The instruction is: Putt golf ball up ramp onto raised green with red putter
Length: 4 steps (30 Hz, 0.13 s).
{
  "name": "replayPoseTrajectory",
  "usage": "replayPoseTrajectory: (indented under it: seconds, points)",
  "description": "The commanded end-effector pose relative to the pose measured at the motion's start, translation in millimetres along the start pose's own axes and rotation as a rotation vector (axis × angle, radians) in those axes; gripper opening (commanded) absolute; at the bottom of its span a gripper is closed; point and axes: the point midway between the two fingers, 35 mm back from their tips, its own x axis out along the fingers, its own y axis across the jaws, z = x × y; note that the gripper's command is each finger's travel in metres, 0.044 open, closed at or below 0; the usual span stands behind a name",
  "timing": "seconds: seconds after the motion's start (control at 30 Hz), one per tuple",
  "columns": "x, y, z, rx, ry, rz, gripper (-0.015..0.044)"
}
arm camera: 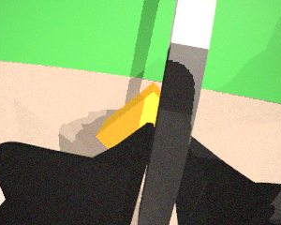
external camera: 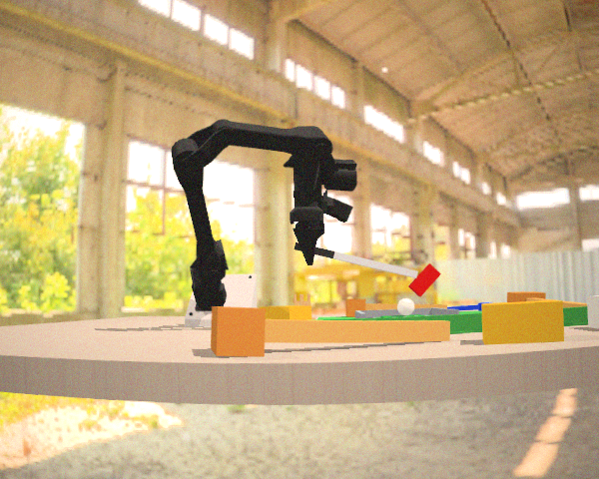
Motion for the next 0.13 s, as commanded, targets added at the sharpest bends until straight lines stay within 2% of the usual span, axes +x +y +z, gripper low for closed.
replayPoseTrajectory:
  seconds: [0.0, 0.1]
  points:
    - [-0.1, 0.0, 0.7, -0.001, -0.004, 0.000, 0.0000]
    - [-0.1, 0.0, 0.7, -0.001, -0.004, 0.000, 0.0000]
